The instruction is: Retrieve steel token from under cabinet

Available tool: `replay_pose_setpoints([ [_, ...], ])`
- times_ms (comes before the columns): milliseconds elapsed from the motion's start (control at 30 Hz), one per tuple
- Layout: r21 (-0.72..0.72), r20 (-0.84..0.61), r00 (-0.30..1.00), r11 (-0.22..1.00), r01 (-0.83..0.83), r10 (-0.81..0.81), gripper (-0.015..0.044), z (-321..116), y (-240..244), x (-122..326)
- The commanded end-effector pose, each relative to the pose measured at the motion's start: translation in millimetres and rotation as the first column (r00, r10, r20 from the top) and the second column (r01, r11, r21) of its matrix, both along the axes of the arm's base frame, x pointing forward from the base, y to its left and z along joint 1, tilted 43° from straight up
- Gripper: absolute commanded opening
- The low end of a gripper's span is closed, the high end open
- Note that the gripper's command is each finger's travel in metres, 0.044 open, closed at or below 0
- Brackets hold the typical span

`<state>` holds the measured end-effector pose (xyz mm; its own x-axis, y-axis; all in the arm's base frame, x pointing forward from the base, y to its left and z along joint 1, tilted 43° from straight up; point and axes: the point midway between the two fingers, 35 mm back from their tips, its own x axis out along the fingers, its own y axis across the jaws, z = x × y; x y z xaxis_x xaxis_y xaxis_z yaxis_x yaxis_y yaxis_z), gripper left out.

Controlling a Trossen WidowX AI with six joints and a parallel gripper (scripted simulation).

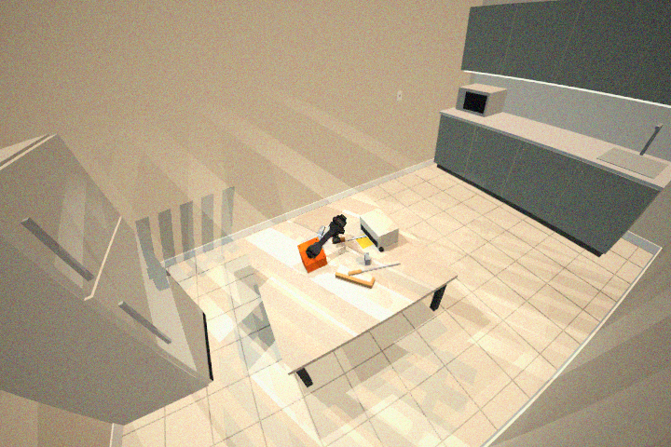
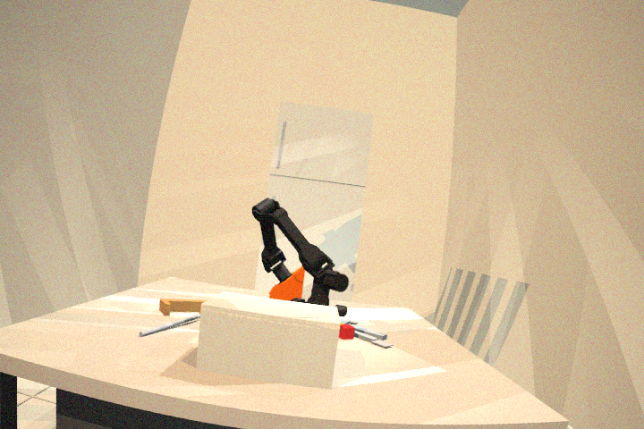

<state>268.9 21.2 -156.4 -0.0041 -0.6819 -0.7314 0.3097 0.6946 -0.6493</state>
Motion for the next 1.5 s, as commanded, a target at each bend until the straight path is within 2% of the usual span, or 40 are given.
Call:
replay_pose_setpoints([
  [0,0.002,0.000,1.000,1.000,0.001,-0.001,0.0000,1,-1,8],
  [1467,0.001,0.002,1.000,1.000,0.001,-0.001,0.0000,14,-15,68],
])
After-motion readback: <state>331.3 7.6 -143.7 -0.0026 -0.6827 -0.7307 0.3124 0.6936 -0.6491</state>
